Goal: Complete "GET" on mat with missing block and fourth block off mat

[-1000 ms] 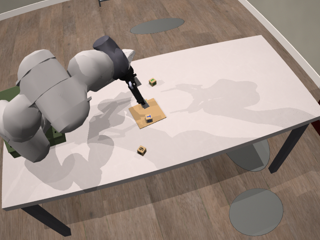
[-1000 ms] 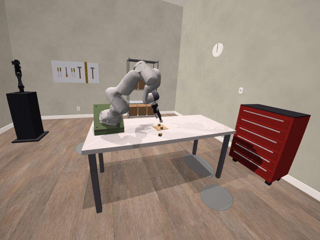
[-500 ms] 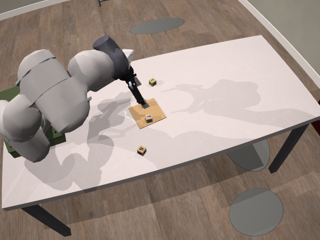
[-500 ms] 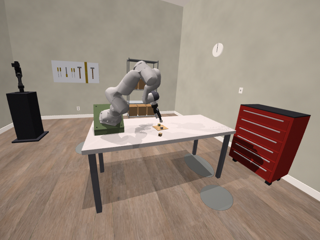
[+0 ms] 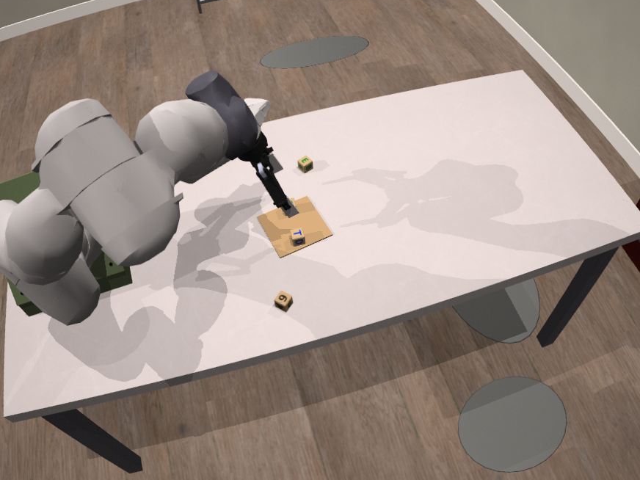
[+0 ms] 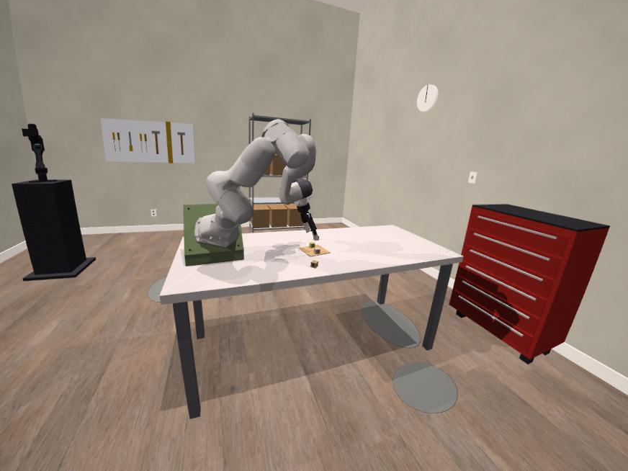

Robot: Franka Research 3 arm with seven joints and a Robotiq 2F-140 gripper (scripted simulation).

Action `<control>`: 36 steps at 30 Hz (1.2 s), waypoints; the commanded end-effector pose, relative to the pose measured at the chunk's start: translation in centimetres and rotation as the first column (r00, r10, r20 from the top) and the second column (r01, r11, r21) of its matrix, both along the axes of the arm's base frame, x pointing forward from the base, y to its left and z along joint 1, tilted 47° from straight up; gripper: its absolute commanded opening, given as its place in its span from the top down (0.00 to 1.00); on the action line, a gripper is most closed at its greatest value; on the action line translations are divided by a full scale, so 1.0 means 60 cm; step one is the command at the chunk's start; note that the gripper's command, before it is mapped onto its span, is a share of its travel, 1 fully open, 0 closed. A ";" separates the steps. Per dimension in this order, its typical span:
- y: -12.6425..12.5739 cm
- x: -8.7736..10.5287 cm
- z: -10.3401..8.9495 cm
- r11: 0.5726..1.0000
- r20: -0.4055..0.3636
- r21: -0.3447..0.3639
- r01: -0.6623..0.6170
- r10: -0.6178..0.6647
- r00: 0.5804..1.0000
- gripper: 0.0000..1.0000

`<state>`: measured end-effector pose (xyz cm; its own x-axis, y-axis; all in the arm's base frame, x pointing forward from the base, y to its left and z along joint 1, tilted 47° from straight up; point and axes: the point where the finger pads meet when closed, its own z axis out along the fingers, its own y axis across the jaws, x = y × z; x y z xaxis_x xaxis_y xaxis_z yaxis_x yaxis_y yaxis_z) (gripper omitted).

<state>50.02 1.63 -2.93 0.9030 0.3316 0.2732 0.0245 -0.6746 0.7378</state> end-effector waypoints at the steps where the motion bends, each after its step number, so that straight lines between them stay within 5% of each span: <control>1: 0.003 -0.001 -0.001 1.000 0.002 0.004 -0.003 0.003 1.000 0.00; 6: -0.005 0.001 0.009 1.000 0.002 0.004 -0.003 0.003 1.000 0.00; 14: -0.104 -0.005 0.114 1.000 0.003 0.004 -0.003 0.003 1.000 0.00; 36: -0.105 -0.005 0.115 1.000 0.003 0.004 -0.003 0.003 1.000 0.00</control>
